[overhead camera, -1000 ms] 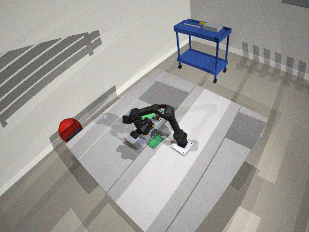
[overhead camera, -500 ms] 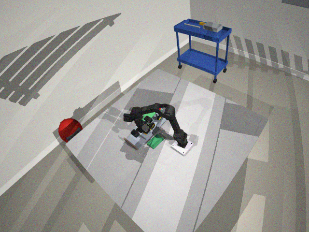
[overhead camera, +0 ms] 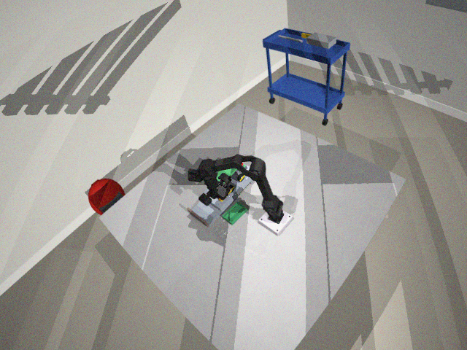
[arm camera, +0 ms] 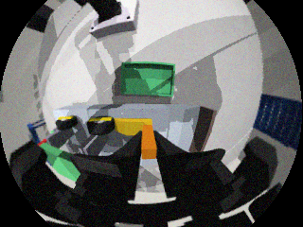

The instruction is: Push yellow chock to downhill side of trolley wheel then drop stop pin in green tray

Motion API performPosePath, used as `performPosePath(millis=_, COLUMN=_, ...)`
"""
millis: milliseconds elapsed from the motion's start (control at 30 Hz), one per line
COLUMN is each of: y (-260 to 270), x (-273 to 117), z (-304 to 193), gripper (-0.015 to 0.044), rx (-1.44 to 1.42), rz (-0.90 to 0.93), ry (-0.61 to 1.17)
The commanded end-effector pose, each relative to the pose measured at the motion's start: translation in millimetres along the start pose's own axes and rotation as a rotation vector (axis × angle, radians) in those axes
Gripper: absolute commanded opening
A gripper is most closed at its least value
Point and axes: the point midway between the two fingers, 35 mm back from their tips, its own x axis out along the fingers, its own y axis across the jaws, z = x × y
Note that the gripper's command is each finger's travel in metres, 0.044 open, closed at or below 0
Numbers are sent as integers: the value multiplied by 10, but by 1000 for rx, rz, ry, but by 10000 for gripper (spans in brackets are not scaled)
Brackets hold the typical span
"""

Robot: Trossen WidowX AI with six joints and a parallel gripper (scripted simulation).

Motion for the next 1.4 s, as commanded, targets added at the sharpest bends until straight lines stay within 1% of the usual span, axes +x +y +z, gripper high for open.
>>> performPosePath(millis=0, y=-3, x=1, z=0, gripper=0, rx=1, rz=0, ry=0)
performPosePath(millis=167, y=-3, x=1, z=0, gripper=0, rx=1, rz=0, ry=0)
performPosePath(millis=400, y=-3, x=1, z=0, gripper=184, rx=1, rz=0, ry=0)
performPosePath(millis=433, y=-3, x=1, z=0, gripper=190, rx=1, rz=0, ry=0)
performPosePath(millis=567, y=-4, x=-51, z=-2, gripper=190, rx=0, rz=2, ry=-1)
performPosePath(millis=1100, y=-10, x=-594, z=-3, gripper=190, rx=-1, rz=8, ry=-3)
performPosePath(millis=1133, y=-14, x=-505, z=9, gripper=216, rx=-4, rz=4, ry=-6)
performPosePath(millis=1233, y=-14, x=-505, z=9, gripper=295, rx=-4, rz=4, ry=-6)
performPosePath(millis=1300, y=32, x=-536, z=-38, gripper=242, rx=31, rz=-3, ry=16)
performPosePath(millis=1367, y=166, x=-624, z=-160, gripper=190, rx=129, rz=-21, ry=74)
